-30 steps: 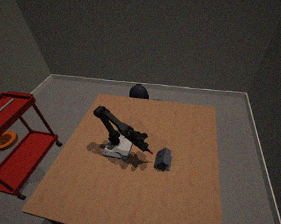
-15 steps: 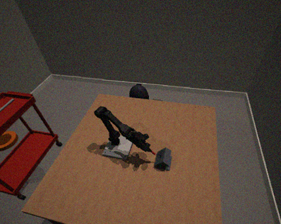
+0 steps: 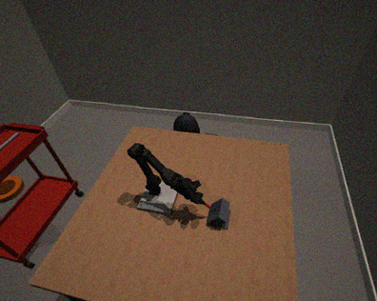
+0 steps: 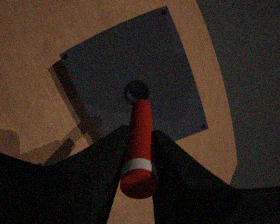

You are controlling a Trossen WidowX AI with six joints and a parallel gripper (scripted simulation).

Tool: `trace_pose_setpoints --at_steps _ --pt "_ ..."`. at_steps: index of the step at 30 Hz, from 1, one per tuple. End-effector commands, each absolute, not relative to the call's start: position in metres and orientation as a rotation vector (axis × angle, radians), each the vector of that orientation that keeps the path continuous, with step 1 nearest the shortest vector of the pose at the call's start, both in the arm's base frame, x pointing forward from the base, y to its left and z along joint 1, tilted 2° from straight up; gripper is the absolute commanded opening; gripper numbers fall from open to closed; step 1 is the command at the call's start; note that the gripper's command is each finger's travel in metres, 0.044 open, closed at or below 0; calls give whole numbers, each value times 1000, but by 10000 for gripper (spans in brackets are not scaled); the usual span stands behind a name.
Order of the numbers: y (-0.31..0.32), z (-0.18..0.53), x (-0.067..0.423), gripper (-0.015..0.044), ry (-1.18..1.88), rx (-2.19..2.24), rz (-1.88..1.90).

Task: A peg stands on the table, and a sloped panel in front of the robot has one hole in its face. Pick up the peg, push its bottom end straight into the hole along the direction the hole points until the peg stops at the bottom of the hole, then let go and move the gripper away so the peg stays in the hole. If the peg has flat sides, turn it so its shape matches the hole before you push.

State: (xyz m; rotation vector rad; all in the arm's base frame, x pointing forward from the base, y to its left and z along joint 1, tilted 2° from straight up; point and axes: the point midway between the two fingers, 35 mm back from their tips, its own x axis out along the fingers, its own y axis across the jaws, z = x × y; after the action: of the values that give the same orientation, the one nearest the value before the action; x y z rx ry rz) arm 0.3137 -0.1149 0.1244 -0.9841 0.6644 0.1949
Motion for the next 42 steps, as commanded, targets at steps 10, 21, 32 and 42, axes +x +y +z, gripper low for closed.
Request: trace_pose_setpoints --at_steps 10,21,32,42 --pt "-113 116 316 0 650 -977 194" --pt "-115 111 326 0 649 -984 196" --pt "-116 102 335 0 648 -984 196" --pt "-115 106 331 0 644 -989 199"
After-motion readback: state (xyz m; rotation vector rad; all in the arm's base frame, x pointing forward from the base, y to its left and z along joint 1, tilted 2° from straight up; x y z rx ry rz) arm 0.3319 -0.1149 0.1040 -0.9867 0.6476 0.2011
